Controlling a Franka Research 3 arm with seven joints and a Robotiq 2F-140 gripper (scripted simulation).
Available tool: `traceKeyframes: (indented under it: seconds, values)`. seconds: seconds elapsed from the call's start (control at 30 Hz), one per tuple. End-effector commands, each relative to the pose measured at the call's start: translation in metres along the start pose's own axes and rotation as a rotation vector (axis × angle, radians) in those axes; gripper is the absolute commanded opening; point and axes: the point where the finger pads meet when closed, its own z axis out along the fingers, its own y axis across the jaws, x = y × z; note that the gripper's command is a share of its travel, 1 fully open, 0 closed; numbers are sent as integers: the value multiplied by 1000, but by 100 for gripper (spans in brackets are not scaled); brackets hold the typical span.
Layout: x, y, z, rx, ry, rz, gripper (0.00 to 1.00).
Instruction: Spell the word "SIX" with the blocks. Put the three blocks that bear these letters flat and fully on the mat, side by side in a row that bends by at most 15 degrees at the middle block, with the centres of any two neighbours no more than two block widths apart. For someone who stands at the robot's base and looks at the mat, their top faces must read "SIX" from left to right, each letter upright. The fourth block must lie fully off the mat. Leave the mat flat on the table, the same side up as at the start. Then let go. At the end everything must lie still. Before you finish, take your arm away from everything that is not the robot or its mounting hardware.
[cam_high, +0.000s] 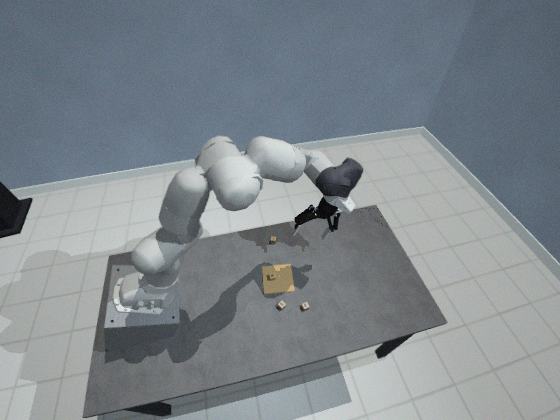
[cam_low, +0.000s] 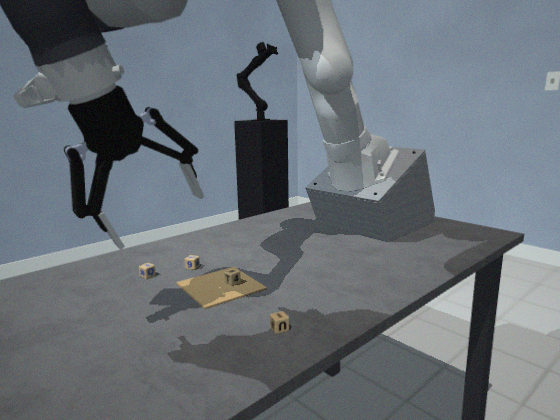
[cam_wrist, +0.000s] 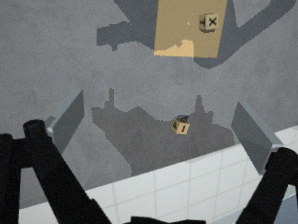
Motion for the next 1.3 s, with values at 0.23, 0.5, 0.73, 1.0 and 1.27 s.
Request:
traceKeyframes:
  seconds: [0.23,0.5,0.73,1.0,1.27]
  values:
    - [8,3,-12,-14,-4,-199,100]
    - [17,2,-26,-17,-9,-317,100]
    - [23,2,-36,-19,-14,-400,100]
    - [31,3,-47,-20,-20,-493,100]
    - [38,3,-58,-21,-26,-590,100]
